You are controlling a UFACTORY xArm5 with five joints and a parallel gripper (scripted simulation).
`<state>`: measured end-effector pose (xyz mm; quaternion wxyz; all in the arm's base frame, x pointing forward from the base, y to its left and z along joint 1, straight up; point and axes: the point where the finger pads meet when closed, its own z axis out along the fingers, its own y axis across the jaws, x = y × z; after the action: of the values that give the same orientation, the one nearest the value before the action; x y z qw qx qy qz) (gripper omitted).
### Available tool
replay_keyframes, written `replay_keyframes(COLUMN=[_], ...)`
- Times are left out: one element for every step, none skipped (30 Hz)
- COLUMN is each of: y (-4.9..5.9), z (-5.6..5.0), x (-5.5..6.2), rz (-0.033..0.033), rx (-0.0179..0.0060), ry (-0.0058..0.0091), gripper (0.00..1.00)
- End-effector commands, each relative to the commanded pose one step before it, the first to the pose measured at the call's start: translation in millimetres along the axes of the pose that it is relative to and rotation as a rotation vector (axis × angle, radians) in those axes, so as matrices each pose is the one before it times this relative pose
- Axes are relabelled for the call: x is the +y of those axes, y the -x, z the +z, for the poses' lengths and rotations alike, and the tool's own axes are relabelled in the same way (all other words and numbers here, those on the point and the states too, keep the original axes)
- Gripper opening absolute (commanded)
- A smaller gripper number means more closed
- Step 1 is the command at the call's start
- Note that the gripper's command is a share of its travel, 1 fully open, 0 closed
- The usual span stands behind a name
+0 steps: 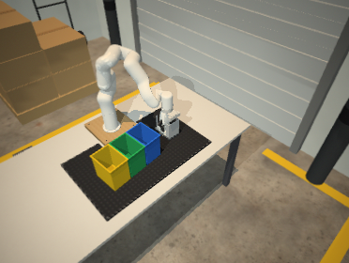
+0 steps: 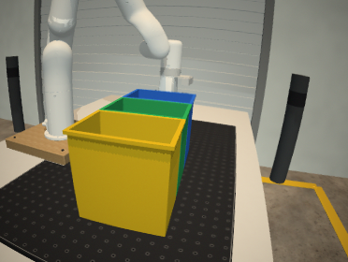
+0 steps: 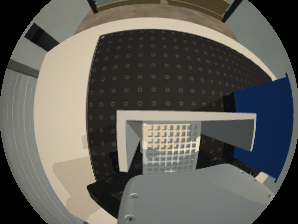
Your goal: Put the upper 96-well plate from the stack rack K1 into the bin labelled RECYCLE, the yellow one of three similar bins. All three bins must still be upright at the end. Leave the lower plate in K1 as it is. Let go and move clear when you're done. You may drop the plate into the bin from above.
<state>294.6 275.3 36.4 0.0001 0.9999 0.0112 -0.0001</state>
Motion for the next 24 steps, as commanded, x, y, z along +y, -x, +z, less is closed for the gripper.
replay_keyframes(y=[-1.13, 0.00, -0.02, 0.00, 0.00, 0.01, -0.01, 0.00, 0.00, 0.00, 0.00, 0.03, -0.05, 0.02, 0.00, 0.00, 0.00, -0.04, 0.01, 0.01, -0.01, -0.01, 0.02, 0.00], z=[0.34, 0.65, 0.75, 0.67, 0.67, -0.07, 0.03, 0.02, 0.01, 0.01, 0.00, -0.06, -0.02, 0.08, 0.00, 0.00, 0.00, -0.07, 0.02, 0.00, -0.01, -0.01, -0.57, 0.00], x=[-1.02, 0.01, -0.01, 0.00, 0.00, 0.01, -0.01, 0.00, 0.00, 0.00, 0.00, 0.02, -0.04, 0.02, 0.00, 0.00, 0.00, -0.03, 0.01, 0.00, -0.01, -0.01, 0.02, 0.00], rz=[-0.00001, 0.00000, 0.00000, 0.00000, 0.00000, 0.00000, 0.00000, 0.00000, 0.00000, 0.00000, 0.00000, 0.00000, 0.00000, 0.00000, 0.00000, 0.00000, 0.00000, 0.00000, 0.00000, 0.00000, 0.00000, 0.00000, 0.00000, 0.00000], rx=[0.00304, 0.00000, 0.00001, 0.00000, 0.00000, -0.00001, 0.00000, 0.00000, 0.00000, 0.00000, 0.00000, -0.00007, 0.00012, -0.00005, 0.00000, 0.00000, 0.00000, 0.00011, -0.00003, -0.00001, 0.00002, 0.00002, -0.00009, 0.00000], ry=[-0.00274, 0.00000, -0.00001, 0.00000, 0.00000, 0.00001, 0.00000, 0.00000, 0.00000, 0.00000, 0.00000, 0.00006, -0.00011, 0.00005, 0.00000, 0.00000, 0.00000, -0.00010, 0.00003, 0.00001, -0.00002, -0.00002, 0.00008, 0.00000], gripper=[1.00, 1.00, 1.00, 1.00, 1.00, 1.00, 1.00, 1.00, 1.00, 1.00, 1.00, 1.00, 1.00, 1.00, 1.00, 1.00, 1.00, 1.00, 1.00, 1.00, 1.00, 1.00, 0.00, 0.00])
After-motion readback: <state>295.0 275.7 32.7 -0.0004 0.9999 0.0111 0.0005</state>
